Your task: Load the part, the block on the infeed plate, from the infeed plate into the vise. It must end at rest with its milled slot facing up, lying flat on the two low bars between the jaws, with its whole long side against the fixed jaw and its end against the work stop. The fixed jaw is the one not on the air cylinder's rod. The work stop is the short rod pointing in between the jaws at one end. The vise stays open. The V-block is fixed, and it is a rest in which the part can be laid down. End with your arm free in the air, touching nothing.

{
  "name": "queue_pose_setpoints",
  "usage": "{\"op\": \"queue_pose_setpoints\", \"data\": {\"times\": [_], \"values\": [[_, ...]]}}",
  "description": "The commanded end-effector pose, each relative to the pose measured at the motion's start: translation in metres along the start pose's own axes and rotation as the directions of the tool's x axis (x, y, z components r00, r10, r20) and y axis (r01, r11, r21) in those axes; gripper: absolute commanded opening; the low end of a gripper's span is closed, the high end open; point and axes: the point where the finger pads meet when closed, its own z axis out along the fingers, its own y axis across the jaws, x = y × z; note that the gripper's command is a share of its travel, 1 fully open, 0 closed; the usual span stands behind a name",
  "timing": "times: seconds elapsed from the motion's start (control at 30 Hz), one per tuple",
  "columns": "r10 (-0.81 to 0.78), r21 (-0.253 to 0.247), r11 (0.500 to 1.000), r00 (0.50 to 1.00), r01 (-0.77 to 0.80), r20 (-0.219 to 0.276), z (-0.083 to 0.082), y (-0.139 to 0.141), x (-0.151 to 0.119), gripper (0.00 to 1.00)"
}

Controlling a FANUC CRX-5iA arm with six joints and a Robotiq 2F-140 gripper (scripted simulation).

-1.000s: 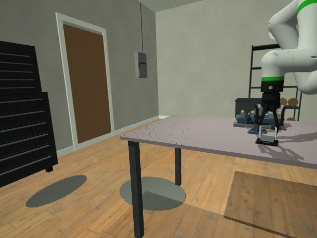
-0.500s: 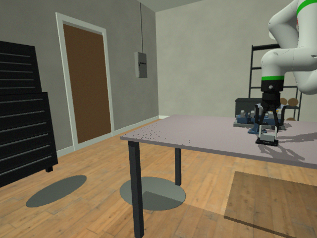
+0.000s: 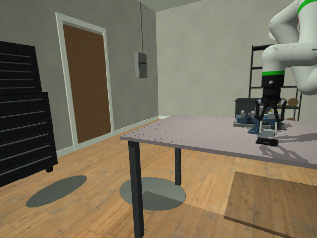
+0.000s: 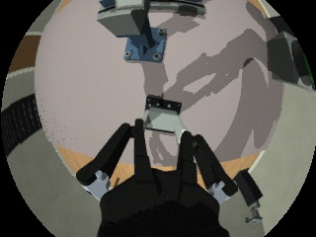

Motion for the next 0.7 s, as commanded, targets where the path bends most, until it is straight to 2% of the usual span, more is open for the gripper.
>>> {"op": "queue_pose_setpoints", "data": {"times": [0.0, 0.07, 0.57, 0.67], "values": [[0.000, 0.000, 1.000, 1.000, 0.000, 0.000, -0.009, 0.000, 0.000, 0.00], [0.000, 0.000, 1.000, 1.000, 0.000, 0.000, -0.009, 0.000, 0.000, 0.00], [0.000, 0.000, 1.000, 1.000, 0.000, 0.000, -0.068, 0.000, 0.000, 0.00], [0.000, 0.000, 1.000, 1.000, 0.000, 0.000, -0.073, 0.000, 0.000, 0.00]]}}
